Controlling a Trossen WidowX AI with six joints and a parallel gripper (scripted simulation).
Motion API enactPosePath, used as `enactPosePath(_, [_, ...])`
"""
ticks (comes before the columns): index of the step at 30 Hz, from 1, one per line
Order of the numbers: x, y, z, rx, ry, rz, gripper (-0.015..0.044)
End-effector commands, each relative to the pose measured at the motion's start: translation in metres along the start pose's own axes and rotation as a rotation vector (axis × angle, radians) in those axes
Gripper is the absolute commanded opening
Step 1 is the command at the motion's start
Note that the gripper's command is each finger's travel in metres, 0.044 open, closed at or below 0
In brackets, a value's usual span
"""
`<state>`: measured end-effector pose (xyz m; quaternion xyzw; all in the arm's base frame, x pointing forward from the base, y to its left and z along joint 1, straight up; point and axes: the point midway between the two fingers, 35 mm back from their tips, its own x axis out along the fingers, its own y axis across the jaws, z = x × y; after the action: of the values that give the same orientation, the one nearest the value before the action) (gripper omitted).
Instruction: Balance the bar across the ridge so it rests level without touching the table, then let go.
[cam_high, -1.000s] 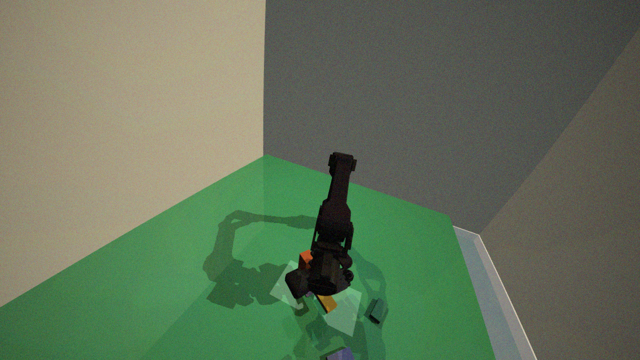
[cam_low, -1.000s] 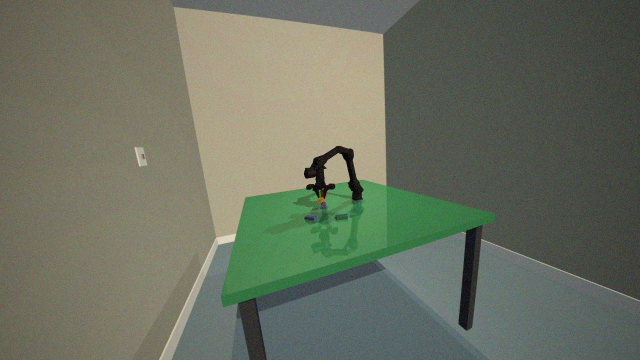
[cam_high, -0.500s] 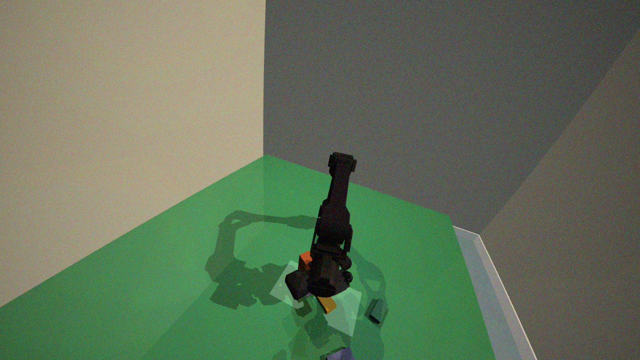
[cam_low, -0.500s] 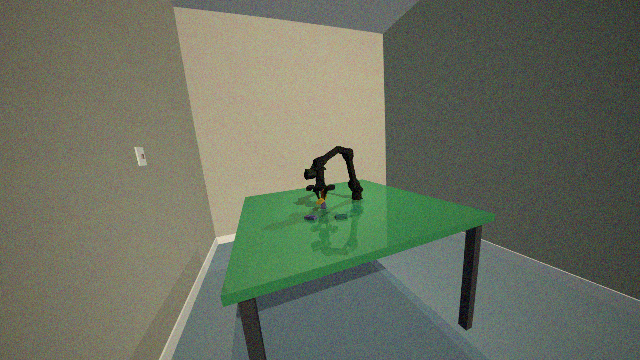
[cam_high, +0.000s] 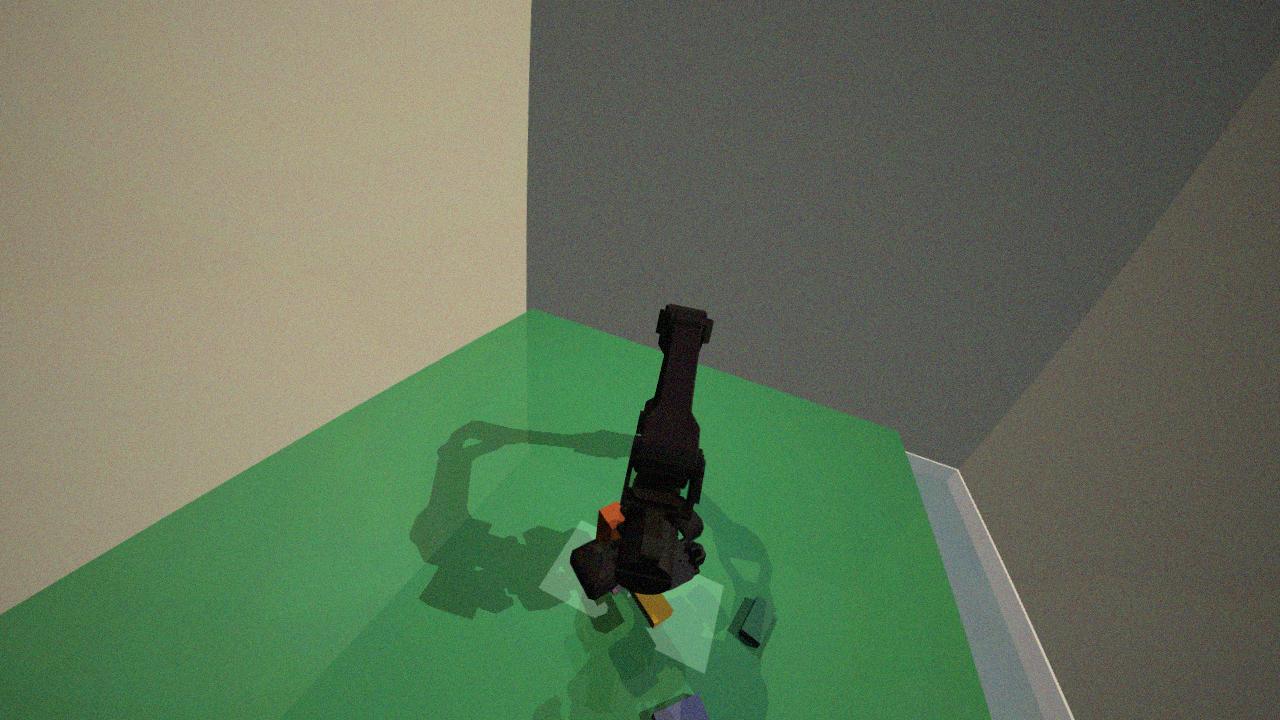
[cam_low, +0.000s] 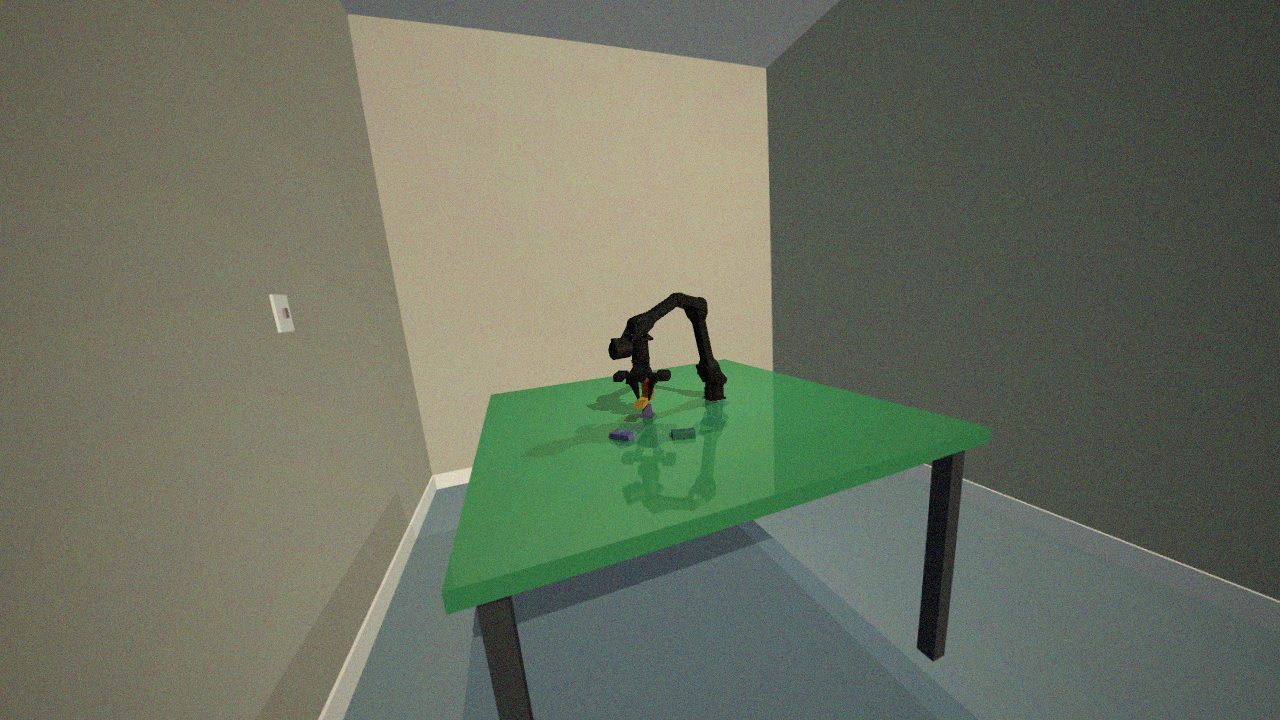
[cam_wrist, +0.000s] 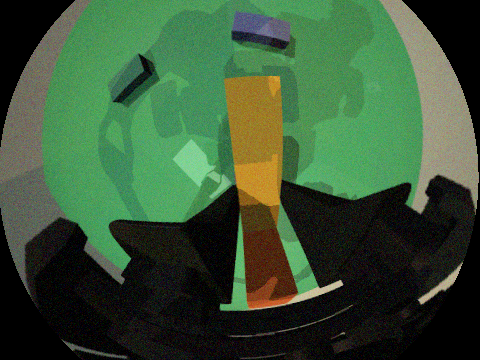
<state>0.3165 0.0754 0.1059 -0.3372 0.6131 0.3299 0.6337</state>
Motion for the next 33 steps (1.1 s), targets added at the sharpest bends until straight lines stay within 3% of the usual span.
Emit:
enactPosePath(1, [0.0009, 0.0006, -0.0002, -0.001, -0.001, 0.003, 0.0000])
enactPosePath(33, [0.0036, 0.0006, -0.0003, -0.001, -0.001, 0.003, 0.0000])
